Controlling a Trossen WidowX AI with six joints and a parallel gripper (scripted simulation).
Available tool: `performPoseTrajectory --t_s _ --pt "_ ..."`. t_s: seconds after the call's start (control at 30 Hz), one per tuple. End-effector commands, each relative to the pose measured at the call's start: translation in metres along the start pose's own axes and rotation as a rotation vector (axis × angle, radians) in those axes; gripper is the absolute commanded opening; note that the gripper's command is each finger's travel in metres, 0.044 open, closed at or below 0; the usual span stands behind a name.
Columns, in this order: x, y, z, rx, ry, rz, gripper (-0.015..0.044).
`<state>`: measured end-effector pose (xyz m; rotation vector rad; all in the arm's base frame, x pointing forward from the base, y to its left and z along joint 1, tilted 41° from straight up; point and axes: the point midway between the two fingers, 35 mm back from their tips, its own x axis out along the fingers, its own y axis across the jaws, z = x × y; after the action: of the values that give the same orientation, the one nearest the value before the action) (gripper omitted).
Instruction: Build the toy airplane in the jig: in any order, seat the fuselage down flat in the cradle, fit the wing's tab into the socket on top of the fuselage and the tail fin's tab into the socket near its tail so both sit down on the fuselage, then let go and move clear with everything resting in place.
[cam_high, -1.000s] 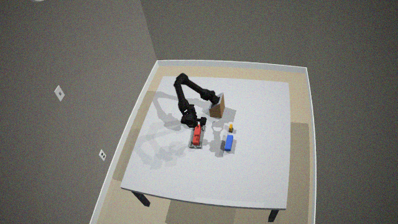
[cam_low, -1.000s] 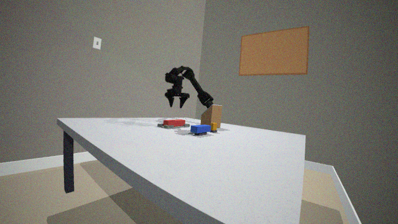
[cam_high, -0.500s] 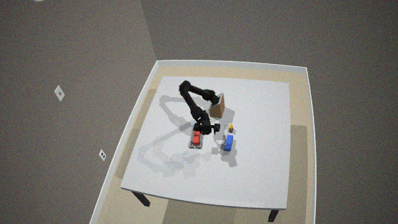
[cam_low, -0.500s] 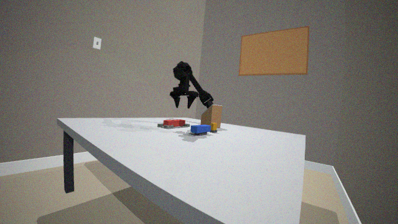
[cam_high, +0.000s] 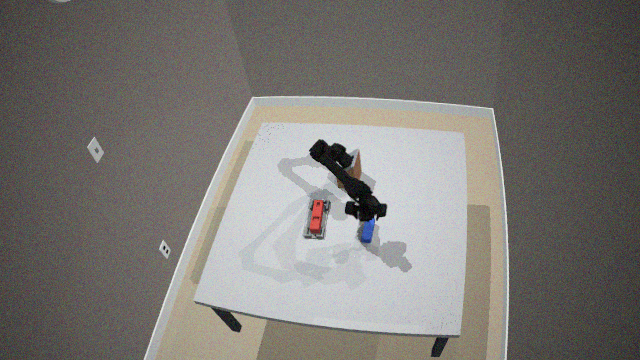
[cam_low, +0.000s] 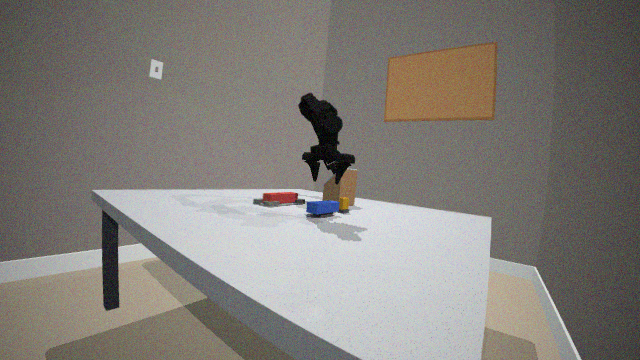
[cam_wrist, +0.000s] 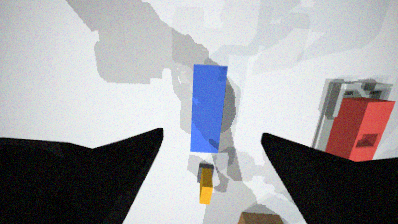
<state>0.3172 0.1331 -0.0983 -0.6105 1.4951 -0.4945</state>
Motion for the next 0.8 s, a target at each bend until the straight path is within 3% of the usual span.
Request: performPoseTrajectory --t_s 0.0,0.77 --pt "0.025 0.002 0.001 0.013 0.007 -0.002 0.044" --pt "0.062 0.002 0.0 0.015 0.007 -0.001 0.044"
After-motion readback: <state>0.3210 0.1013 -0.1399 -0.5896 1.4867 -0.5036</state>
